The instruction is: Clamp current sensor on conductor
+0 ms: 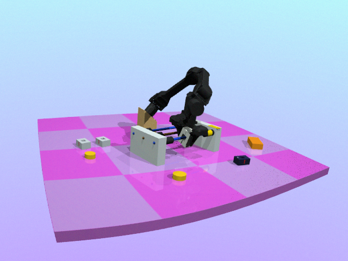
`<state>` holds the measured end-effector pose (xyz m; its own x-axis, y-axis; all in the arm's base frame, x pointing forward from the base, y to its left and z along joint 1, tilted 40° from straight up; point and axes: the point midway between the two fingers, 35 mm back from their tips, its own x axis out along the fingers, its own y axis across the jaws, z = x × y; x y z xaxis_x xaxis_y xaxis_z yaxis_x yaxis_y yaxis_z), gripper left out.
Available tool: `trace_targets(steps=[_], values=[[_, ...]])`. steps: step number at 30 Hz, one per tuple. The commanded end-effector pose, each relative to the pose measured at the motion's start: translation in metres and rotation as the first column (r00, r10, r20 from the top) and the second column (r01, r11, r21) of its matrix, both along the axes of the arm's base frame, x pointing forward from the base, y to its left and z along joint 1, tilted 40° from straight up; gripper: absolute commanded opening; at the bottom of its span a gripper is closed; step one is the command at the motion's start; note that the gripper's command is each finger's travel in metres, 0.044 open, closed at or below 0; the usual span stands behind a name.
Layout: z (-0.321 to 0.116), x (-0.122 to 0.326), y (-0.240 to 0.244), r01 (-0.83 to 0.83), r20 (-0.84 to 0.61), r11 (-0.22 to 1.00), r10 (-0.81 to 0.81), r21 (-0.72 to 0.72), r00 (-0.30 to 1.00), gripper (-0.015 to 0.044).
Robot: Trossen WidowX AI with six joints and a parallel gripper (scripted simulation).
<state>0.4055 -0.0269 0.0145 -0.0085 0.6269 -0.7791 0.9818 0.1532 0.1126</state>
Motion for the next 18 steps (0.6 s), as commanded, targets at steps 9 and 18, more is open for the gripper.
trace_targets(steps=[9, 18], values=[[-0.0002, -0.0005, -0.0003, 0.0, -0.004, 1.0, 0.0, -0.003, 1.0, 0.0], [-0.0002, -0.0005, -0.0003, 0.0, -0.004, 1.0, 0.0, -0.003, 1.0, 0.0]])
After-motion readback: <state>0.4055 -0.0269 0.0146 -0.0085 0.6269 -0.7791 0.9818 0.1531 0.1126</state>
